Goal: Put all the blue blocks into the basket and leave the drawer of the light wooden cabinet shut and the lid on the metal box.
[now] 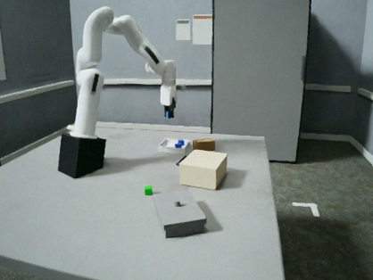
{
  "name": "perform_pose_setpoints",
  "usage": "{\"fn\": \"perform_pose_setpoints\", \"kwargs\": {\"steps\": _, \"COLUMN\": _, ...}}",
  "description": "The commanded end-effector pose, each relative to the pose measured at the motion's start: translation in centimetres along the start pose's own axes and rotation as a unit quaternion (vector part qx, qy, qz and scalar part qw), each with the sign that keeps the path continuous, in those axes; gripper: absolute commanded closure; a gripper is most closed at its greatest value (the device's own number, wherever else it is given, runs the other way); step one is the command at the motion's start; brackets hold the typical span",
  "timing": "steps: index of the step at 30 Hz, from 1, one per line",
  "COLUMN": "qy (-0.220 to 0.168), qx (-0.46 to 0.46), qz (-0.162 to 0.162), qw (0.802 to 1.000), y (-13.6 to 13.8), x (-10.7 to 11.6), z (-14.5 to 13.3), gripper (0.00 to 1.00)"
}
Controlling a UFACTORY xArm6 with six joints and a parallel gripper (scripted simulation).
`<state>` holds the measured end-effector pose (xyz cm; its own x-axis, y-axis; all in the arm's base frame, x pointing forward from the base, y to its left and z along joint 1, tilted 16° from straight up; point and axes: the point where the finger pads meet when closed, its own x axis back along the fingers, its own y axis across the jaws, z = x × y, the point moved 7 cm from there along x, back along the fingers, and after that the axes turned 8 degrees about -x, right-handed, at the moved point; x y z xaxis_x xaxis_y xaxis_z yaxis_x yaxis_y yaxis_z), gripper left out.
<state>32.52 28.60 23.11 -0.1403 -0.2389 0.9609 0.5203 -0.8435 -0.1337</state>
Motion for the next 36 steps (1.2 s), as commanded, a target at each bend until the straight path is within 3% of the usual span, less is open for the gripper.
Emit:
{"fn": "perform_pose_setpoints", "kwargs": {"steps": 1, "qy": 0.002, "qx": 0.000, "qz": 0.000, "qw": 1.000, "y": 0.0, "x": 0.0, "z": 0.1, "gripper": 1.00}}
{"fn": "perform_pose_setpoints", "kwargs": {"steps": 20, "qy": 0.002, "qx": 0.000, "qz": 0.000, "qw": 1.000, "y": 0.0, "x": -1.5, "z": 0.1, "gripper": 1.00}}
{"fn": "perform_pose_setpoints", "kwargs": {"steps": 36, "qy": 0.002, "qx": 0.000, "qz": 0.000, "qw": 1.000, "y": 0.0, "x": -4.4, "z": 0.2, "gripper": 1.00}}
